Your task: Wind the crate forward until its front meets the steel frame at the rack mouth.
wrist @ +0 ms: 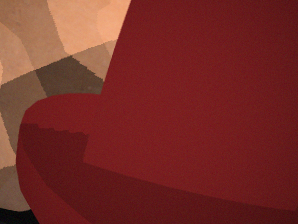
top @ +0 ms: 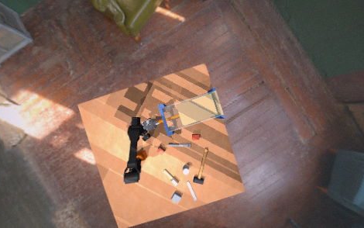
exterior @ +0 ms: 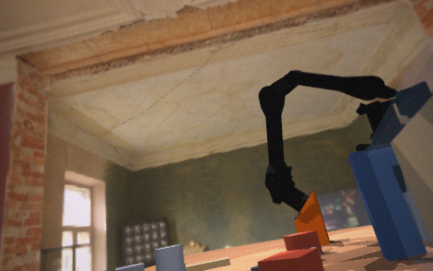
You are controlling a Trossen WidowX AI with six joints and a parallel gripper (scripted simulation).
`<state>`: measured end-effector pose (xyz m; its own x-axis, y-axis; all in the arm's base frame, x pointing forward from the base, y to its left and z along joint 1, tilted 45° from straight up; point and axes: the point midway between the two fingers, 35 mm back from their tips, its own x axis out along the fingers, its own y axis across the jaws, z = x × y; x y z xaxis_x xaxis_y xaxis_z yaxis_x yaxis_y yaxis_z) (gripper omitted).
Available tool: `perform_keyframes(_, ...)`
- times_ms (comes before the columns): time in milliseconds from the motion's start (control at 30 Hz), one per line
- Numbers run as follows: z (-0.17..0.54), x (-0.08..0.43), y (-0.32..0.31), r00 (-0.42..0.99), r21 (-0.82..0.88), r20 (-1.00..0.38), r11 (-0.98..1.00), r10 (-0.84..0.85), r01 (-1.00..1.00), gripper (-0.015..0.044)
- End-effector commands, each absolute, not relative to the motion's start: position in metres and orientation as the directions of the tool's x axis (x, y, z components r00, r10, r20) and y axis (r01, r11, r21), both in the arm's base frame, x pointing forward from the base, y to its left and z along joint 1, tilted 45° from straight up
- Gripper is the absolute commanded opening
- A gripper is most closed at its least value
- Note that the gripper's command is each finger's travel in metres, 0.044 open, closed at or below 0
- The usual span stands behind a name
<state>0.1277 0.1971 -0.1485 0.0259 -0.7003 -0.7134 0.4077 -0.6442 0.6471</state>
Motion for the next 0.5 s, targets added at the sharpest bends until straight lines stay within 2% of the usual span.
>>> perform_keyframes(0, -0.1525, 0.1287, 0.1952, 0.031, 0.659, -0.708, -0.645, -0.705, 0.387, 0.0000)
perform_keyframes(467, -0.1494, 0.1309, 0.1915, 0.036, 0.627, -0.705, -0.599, -0.709, 0.498, 0.0000)
